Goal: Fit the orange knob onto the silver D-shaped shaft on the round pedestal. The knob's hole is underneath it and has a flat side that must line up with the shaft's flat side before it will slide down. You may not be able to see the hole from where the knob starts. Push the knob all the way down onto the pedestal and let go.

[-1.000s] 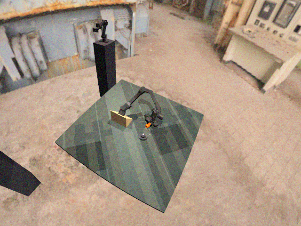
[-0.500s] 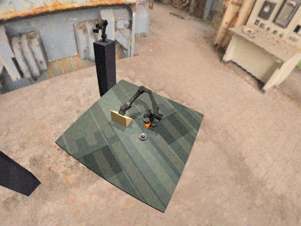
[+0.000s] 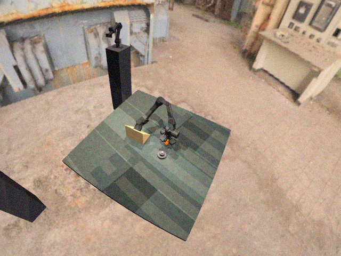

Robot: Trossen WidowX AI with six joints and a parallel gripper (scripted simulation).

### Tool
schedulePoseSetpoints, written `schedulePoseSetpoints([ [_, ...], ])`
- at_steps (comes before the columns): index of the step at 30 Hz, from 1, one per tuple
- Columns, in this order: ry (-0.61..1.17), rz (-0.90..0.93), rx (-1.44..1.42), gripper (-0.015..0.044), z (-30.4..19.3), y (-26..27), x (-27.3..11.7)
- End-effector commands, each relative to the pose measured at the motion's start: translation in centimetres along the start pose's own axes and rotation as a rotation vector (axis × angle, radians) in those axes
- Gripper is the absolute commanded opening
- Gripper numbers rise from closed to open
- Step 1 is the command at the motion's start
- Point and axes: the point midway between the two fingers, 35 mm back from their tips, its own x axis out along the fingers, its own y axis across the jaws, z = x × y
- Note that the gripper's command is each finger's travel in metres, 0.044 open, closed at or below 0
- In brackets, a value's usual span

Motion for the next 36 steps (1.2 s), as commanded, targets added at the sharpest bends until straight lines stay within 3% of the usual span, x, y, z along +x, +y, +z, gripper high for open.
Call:
schedulePoseSetpoints([
  [1,0.076,0.000,0.001,0.0179,0.5,0.0,-0.2],
  [36,0.562,0.003,0.003,0.0179,3.7,0.0,-0.5],
])
